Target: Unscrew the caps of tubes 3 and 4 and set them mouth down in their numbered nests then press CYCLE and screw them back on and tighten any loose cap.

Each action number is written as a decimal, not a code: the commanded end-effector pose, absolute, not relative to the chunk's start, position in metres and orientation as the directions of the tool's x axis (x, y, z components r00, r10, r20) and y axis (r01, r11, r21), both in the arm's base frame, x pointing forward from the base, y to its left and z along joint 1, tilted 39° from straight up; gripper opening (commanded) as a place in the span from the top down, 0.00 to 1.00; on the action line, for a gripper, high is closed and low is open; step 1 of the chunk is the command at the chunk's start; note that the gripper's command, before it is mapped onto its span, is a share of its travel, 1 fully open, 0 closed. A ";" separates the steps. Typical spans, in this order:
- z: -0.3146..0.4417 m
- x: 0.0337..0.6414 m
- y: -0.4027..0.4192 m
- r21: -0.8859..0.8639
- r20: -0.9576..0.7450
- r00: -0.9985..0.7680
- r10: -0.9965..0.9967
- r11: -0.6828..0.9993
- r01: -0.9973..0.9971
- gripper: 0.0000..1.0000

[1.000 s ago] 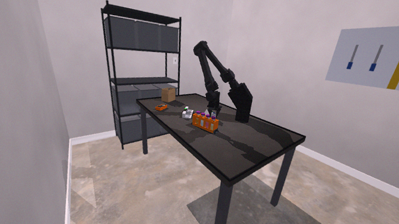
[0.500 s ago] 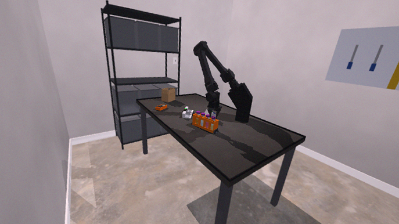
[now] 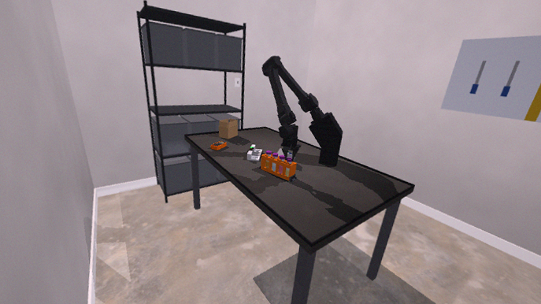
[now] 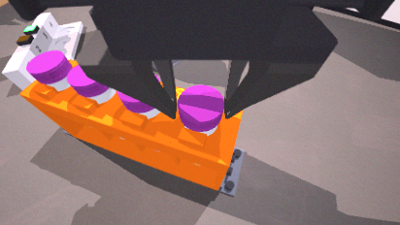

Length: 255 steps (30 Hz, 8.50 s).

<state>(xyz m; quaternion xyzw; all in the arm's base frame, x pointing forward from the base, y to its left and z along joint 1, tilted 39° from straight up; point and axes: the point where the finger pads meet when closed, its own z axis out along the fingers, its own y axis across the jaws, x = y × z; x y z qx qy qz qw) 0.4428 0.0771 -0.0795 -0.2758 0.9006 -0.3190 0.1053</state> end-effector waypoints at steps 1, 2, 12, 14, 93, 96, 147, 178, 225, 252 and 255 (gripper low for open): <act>-0.091 0.439 0.067 -0.628 0.003 -0.831 -0.556 0.646 -0.435 1.00; -0.091 0.439 0.067 -0.629 0.002 -0.832 -0.554 0.646 -0.432 1.00; -0.091 0.439 0.067 -0.629 0.002 -0.832 -0.554 0.646 -0.432 1.00; -0.091 0.439 0.067 -0.629 -0.021 -0.848 -0.530 0.666 -0.401 1.00; -0.011 0.436 0.052 -0.624 -0.107 -0.874 -0.474 0.716 -0.312 0.51; -0.025 0.429 0.065 -0.623 -0.073 -0.860 -0.505 0.697 -0.356 0.51; -0.038 0.453 0.045 -0.626 -0.098 -0.871 -0.482 0.710 -0.323 0.51; -0.054 0.454 0.031 -0.624 -0.085 -0.876 -0.474 0.711 -0.324 0.51; -0.060 0.446 0.030 -0.623 -0.078 -0.876 -0.476 0.709 -0.330 1.00; -0.060 0.447 0.029 -0.519 -0.356 -0.929 -0.098 0.848 0.110 1.00; -0.060 0.447 0.029 -0.509 -0.371 -0.926 -0.074 0.850 0.136 1.00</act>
